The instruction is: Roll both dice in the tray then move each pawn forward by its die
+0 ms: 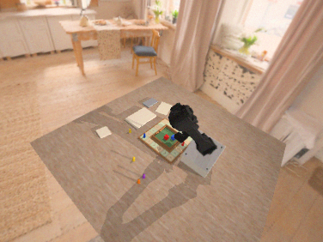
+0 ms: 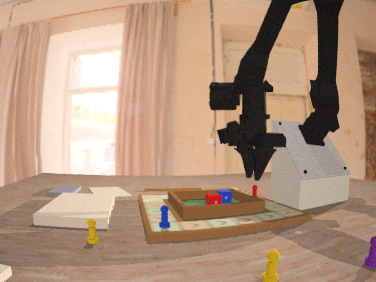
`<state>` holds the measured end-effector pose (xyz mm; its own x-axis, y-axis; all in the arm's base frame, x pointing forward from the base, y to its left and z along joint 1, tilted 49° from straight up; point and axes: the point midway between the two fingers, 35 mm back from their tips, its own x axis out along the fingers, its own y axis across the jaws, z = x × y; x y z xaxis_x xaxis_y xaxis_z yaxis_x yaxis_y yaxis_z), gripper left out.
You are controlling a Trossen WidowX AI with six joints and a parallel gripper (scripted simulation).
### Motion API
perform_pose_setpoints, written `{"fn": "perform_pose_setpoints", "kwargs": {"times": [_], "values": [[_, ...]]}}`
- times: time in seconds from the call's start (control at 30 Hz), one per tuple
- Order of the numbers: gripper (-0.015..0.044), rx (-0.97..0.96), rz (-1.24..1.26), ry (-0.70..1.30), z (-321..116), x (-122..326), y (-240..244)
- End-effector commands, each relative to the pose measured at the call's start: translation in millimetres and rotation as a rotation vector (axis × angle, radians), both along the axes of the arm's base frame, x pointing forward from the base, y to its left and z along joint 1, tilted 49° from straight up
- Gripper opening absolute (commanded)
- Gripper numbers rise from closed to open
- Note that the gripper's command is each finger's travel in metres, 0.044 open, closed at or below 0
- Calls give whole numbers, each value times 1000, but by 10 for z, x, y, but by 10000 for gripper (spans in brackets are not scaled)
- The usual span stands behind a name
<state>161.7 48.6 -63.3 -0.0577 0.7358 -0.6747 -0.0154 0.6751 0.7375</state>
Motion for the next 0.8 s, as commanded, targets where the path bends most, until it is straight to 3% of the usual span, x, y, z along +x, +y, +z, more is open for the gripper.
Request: {"fn": "perform_pose_setpoints", "kwargs": {"times": [0.0,0.7,0.77], "values": [[200,7,0,19,-51,-42,68],[200,12,1,20,-246,-81,307],[147,12,1,20,-246,-81,307]]}}
